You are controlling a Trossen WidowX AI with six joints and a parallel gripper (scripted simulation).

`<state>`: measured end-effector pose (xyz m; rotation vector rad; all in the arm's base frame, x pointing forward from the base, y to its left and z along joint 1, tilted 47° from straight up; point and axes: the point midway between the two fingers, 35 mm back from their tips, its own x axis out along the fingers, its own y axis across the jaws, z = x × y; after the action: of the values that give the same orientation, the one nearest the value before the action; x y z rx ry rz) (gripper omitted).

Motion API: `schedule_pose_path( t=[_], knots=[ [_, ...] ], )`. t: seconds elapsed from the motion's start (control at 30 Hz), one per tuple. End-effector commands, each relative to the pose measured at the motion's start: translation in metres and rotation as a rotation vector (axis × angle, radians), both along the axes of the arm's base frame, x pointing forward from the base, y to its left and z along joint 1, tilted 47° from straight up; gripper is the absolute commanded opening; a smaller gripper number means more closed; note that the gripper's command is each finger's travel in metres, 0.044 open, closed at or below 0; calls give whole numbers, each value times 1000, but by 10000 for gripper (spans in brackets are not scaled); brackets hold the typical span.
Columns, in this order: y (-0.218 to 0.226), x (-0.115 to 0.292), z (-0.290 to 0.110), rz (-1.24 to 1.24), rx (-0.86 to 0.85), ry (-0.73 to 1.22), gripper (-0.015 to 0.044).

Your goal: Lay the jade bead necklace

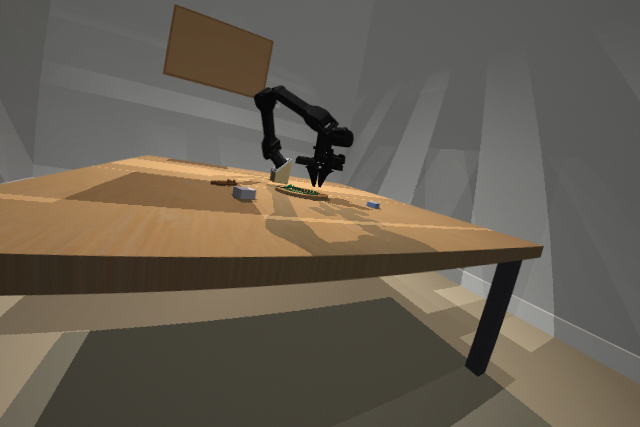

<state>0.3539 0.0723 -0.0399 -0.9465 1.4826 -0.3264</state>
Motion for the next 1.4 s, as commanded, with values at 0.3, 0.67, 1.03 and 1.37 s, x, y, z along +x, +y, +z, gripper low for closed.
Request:
schedule_pose_path(
  t=[0.3, 0.67, 1.03, 1.37],
  knots=[
    [-18, -1, -16, 5, -14, 15, 120],
    [-16, 0, -15, 0, -6, 9, 15],
    [-16, 0, -15, 0, -6, 9, 0],
    [-16, 0, -15, 0, -6, 9, 0]
  ],
)
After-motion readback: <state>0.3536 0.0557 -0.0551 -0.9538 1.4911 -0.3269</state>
